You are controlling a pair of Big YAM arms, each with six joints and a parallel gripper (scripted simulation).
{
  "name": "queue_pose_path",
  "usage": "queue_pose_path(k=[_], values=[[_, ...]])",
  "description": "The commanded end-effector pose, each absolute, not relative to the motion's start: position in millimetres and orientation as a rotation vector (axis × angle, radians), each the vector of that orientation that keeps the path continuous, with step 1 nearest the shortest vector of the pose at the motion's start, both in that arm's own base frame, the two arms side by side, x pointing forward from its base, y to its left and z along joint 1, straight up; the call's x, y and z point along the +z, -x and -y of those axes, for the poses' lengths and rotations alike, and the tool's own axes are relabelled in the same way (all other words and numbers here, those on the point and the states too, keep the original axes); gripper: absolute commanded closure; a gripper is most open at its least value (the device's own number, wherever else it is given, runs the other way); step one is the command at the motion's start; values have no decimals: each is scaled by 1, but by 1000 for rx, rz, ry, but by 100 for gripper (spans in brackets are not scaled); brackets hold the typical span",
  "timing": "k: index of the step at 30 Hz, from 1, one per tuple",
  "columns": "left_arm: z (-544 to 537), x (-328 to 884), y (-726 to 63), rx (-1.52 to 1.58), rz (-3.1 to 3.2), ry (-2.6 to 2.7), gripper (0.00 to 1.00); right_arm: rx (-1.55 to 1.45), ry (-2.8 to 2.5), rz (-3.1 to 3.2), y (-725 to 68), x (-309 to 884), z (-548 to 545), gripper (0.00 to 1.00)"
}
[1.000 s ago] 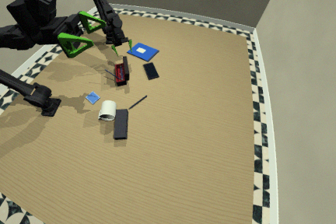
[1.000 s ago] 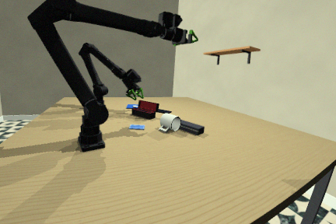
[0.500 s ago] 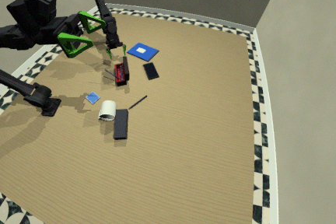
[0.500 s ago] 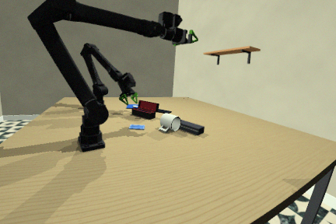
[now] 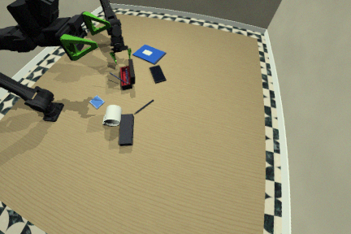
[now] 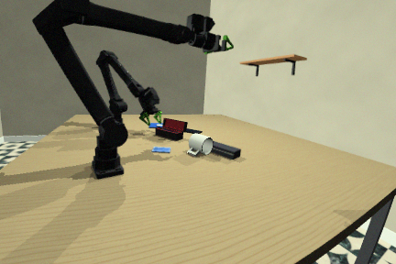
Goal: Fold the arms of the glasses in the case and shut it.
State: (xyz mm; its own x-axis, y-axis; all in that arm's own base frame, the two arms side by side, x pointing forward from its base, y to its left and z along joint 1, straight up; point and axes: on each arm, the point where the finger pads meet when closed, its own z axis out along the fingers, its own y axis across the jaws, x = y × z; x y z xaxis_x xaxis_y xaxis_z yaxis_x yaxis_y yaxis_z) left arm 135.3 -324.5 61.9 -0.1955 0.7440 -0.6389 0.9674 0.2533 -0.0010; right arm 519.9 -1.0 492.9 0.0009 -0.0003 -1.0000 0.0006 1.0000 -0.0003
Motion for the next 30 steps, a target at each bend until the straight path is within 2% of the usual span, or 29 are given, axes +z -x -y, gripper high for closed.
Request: queue_pose_path(k=[1, 30], values=[[343, 71, -141, -578, -1982, -1531, 4, 13, -5, -1560, -516, 503, -4, 0], [372, 53, -151, -587, -1965, -1519, 4, 13, -5, -1560, -516, 503, -4, 0]])
